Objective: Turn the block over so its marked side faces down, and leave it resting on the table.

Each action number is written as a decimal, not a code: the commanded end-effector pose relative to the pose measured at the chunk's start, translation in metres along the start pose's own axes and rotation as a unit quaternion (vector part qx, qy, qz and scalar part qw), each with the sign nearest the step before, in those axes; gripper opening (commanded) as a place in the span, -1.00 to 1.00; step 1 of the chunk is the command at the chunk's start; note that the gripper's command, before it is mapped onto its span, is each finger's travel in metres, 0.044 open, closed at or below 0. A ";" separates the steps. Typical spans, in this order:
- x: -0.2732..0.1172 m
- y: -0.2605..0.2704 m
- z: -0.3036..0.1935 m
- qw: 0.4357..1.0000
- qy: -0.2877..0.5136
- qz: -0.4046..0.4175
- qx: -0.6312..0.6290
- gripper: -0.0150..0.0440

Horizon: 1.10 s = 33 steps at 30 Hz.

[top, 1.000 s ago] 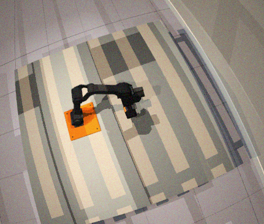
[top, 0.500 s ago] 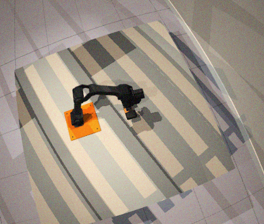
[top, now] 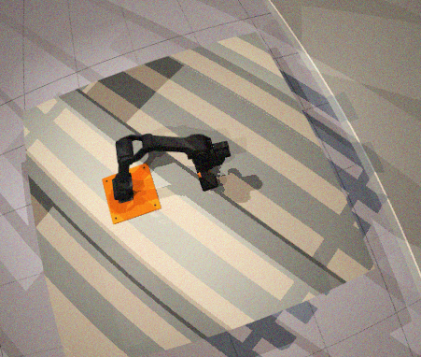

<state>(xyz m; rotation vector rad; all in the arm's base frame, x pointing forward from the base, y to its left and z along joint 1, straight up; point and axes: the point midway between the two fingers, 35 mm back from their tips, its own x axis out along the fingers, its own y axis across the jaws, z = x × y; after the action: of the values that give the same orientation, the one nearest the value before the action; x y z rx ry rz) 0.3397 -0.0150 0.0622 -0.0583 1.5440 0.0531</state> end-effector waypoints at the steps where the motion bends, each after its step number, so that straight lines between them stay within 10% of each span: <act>1: 0.001 0.001 0.000 1.000 0.000 0.002 -0.002 -0.01; 11: -0.014 0.000 0.000 1.000 0.000 0.002 -0.002 -0.49; 33: -0.024 0.000 0.001 0.993 -0.117 0.004 0.001 -0.49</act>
<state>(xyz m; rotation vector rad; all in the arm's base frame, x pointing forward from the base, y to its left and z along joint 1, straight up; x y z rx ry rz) 0.3406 -0.0155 0.0847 -0.0439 1.3583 0.0556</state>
